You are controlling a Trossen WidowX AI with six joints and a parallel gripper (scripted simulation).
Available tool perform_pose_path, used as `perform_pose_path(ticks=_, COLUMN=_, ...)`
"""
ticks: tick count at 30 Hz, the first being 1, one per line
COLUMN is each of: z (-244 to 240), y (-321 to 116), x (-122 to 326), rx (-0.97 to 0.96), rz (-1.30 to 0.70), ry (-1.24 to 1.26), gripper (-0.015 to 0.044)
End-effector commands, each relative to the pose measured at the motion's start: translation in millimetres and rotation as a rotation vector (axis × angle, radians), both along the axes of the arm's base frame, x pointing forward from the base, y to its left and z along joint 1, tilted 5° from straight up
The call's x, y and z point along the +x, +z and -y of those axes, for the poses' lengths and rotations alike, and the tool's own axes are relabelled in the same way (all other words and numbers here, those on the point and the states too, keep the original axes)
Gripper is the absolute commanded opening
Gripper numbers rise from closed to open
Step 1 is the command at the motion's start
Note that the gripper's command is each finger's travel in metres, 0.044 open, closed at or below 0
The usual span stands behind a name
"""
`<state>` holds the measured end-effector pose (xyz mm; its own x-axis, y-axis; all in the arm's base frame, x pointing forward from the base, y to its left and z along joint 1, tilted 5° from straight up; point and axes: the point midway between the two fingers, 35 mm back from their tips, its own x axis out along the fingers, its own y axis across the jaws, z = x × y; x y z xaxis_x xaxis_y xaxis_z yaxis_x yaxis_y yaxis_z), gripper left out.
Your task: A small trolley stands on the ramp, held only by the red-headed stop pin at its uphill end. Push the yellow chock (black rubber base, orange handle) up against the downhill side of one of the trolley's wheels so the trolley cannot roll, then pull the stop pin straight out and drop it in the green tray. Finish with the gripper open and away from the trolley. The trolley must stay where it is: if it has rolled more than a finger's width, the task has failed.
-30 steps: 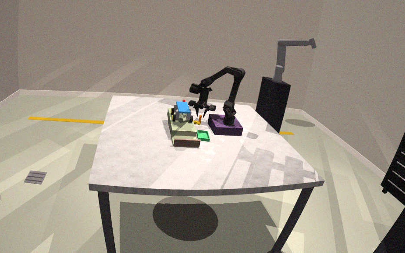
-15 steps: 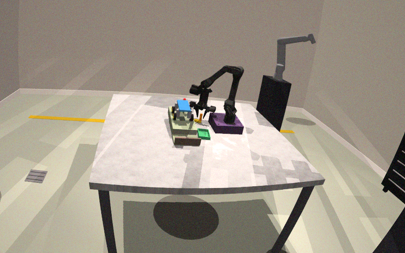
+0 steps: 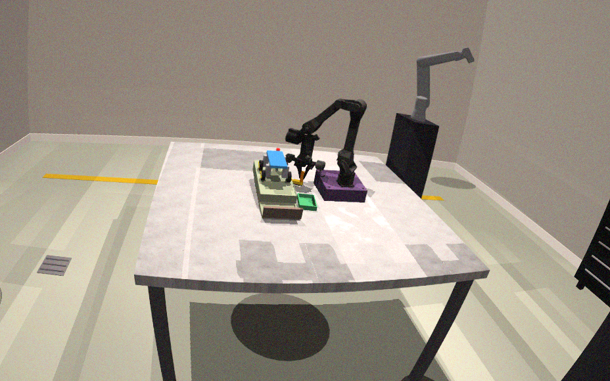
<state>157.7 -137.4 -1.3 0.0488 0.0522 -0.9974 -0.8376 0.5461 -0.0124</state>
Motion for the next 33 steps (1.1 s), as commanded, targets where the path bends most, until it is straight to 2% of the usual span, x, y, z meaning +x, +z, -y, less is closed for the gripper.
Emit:
perform_pose_path(ticks=1, z=0, y=0, x=0, rx=-0.001, rz=0.001, ry=0.000, gripper=0.0032)
perform_pose_path(ticks=3, z=0, y=1, x=0, rx=-0.001, rz=0.001, ry=0.000, gripper=0.0000)
perform_pose_path(ticks=33, z=1, y=100, x=-11, rx=0.004, rz=-0.001, ry=-0.006, gripper=0.0000)
